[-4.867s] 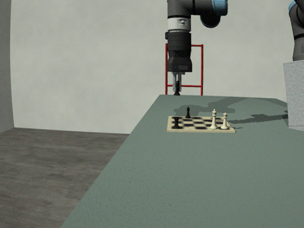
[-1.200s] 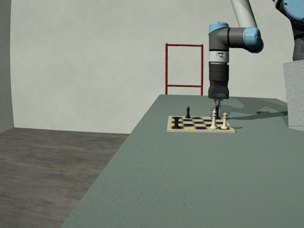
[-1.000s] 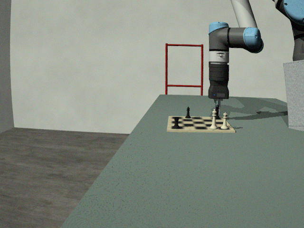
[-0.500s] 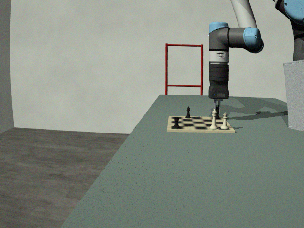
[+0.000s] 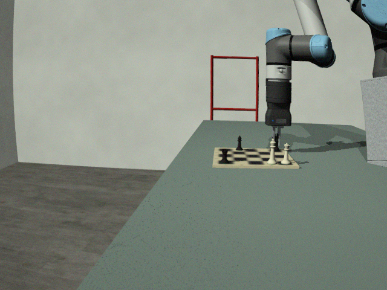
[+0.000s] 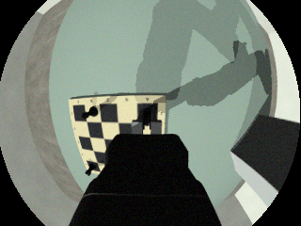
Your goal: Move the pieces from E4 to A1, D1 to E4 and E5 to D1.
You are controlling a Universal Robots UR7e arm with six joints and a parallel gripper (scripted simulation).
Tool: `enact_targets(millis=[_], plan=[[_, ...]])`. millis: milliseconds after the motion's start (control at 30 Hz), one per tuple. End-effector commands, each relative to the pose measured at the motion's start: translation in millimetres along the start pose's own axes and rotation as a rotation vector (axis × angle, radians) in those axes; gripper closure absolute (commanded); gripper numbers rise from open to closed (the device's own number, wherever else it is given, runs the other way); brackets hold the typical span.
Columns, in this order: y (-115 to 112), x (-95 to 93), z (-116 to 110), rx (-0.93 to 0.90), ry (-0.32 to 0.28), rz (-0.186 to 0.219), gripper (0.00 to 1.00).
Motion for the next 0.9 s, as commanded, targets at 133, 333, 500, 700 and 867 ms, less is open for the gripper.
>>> enact_targets(millis=[133,333,500,700,867], plan=[[-0.3,-1.3,0.1,0.0,0.0,0.001,1.0],[-0.3,-3.1,0.1,0.0,0.0,0.001,1.0],[-0.3,-3.6,0.1,0.0,0.0,0.001,1.0],[-0.3,-3.7,0.1,0.0,0.0,0.001,1.0],[-0.3,-3.7,0.1,0.0,0.0,0.001,1.0]])
Point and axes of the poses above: the point where the finger pads meet when closed, its own x axis back along the fingers, its own y axis across the jaws, z = x × y, the point moved 2 cm from there along x, back along the fingers, and after that the axes turned 10 degrees about -x, right-handed, at the moved point
